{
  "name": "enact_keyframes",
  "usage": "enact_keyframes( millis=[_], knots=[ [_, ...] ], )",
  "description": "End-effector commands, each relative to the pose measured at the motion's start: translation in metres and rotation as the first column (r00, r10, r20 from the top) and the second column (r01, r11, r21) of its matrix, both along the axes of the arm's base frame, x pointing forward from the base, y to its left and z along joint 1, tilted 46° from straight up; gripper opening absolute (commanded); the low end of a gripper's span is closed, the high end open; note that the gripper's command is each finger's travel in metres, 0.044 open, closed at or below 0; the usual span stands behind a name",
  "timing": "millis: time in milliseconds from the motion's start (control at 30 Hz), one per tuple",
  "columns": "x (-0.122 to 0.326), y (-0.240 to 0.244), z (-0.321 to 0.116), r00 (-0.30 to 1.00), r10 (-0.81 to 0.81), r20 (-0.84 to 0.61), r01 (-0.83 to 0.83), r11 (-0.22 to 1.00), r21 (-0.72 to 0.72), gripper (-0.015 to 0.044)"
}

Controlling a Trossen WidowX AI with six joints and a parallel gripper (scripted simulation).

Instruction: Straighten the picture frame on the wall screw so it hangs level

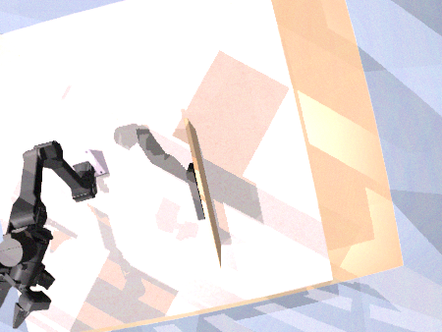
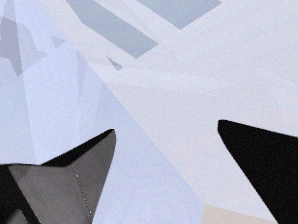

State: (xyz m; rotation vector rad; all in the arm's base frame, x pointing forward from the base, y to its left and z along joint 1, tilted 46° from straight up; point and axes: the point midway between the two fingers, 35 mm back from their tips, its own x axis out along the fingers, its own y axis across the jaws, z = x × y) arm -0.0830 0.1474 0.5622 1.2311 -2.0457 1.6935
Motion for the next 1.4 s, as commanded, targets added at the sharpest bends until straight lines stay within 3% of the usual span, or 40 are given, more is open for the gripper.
enact_keyframes(
  millis=[0,133,300,533,767,967,1167,1367],
  knots=[
    [0.0,-0.002,0.0,1.0,0.019,0.004,-0.019,1.0,-0.006,0.0374],
    [-0.001,-0.049,-0.008,0.917,0.391,0.081,-0.379,0.916,-0.131,0.0269],
    [0.016,-0.113,-0.029,0.523,0.828,0.203,-0.761,0.561,-0.326,0.026],
    [0.046,-0.159,-0.055,0.005,0.953,0.302,-0.839,0.169,-0.518,0.026],
    [0.078,-0.188,-0.082,-0.432,0.829,0.355,-0.722,-0.082,-0.687,0.026],
    [0.11,-0.204,-0.109,-0.733,0.578,0.359,-0.541,-0.175,-0.823,0.026],
    [0.142,-0.211,-0.139,-0.917,0.248,0.311,-0.35,-0.132,-0.927,0.026],
    [0.174,-0.211,-0.171,-0.973,-0.096,0.208,-0.212,0.029,-0.977,0.026]
  ],
)
